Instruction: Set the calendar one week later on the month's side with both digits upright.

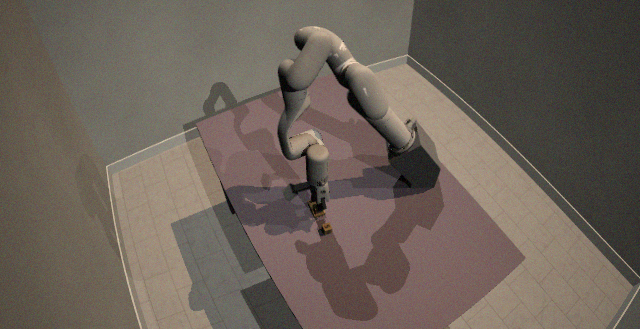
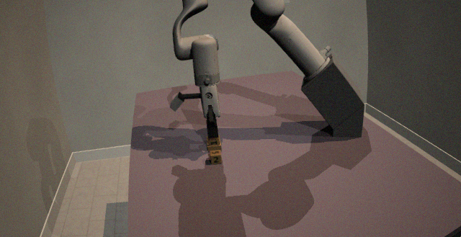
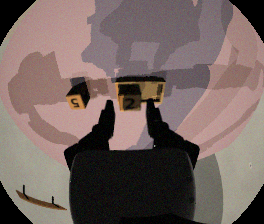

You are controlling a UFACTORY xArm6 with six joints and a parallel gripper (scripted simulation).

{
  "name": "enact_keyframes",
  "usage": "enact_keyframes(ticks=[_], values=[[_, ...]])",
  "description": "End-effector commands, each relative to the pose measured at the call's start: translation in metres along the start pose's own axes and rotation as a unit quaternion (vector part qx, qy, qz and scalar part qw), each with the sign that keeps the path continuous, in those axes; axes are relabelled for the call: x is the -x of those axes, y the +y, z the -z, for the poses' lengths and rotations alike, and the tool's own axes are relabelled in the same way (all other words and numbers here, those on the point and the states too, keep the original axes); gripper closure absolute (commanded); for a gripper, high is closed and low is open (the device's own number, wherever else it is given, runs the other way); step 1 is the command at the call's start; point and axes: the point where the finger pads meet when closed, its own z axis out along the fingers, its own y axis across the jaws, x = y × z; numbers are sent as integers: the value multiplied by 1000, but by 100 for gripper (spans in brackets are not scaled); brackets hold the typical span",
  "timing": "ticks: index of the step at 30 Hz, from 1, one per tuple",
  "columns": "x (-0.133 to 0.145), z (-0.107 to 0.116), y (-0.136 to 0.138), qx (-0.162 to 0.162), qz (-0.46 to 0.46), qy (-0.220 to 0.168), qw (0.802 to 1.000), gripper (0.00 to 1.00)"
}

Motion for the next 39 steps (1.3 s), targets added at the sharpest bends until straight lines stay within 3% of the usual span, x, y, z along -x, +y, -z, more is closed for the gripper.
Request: enact_keyframes(ticks=[1,19,39], values=[[-1,0,0,0,0,1,1000,51],[-1,-1,0,0,0,1,1000,51],[-1,-26,0,0,0,1,1000,51]])
